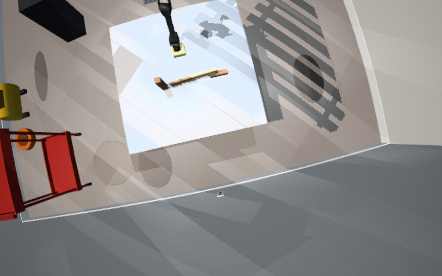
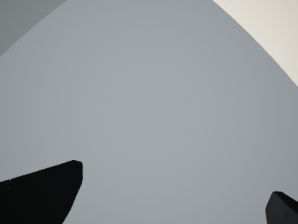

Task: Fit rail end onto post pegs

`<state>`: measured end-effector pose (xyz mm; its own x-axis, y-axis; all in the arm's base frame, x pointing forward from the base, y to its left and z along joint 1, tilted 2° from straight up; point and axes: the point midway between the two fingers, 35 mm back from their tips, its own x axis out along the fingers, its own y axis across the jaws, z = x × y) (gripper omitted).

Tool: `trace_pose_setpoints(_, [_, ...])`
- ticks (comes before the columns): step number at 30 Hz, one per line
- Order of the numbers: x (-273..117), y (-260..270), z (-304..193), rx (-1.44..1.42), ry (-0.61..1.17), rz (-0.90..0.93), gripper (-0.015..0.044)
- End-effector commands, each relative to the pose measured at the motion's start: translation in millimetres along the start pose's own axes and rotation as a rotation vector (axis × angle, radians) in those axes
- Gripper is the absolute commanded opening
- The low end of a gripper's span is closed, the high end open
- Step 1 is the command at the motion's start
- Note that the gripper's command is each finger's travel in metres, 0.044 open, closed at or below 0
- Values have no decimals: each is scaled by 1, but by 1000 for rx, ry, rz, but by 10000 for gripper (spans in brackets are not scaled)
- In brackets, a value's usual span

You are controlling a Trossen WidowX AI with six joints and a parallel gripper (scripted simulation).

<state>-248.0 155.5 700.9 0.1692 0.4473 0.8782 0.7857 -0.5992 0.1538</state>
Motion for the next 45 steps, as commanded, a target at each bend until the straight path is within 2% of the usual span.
trace_pose_setpoints(1, [1, 0, 1, -6, -1, 1, 426])
trace_pose_setpoints(2, [3, -1, 6, -25, -5, 6, 440])
trace_pose_setpoints(13, [33, -42, 74, -564, 22, -46, 440])
trace_pose_setpoints(27, [68, -74, 233, -1485, 48, -273, 440])
trace_pose_setpoints(38, [64, -43, 382, -2059, 24, -619, 440])
trace_pose_setpoints(45, [47, 7, 479, -2370, 28, -899, 440])
